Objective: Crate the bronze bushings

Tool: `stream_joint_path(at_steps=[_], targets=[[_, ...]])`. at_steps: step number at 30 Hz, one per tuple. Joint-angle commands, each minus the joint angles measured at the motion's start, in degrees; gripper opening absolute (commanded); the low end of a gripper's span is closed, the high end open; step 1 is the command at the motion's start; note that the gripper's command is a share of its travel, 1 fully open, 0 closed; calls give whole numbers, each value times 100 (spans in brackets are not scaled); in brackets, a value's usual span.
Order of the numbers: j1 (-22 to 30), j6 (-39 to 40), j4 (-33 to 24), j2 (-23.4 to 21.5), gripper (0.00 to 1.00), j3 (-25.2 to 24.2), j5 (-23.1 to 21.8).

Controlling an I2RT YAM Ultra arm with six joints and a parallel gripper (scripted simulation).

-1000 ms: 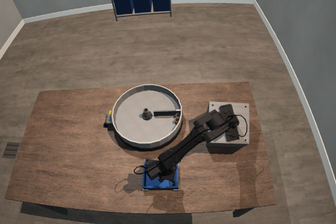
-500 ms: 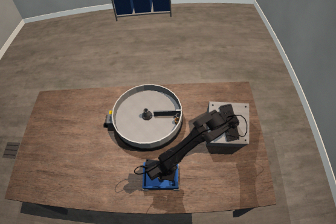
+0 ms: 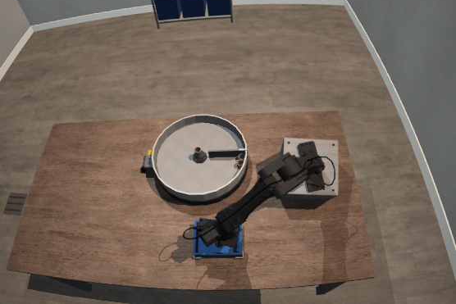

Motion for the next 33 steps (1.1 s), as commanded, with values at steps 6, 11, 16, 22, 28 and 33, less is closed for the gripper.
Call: stream_joint_path(at_steps=[6, 11, 16, 22, 28, 33], targets=[[23, 88, 272, 178, 0, -120, 75], [70, 99, 334, 226, 0, -135, 78], [50, 97, 327, 248, 0, -21, 76], [44, 96, 305, 250, 0, -20, 74], [44, 96, 305, 250, 0, -20, 74], [44, 96, 305, 250, 0, -20, 74]])
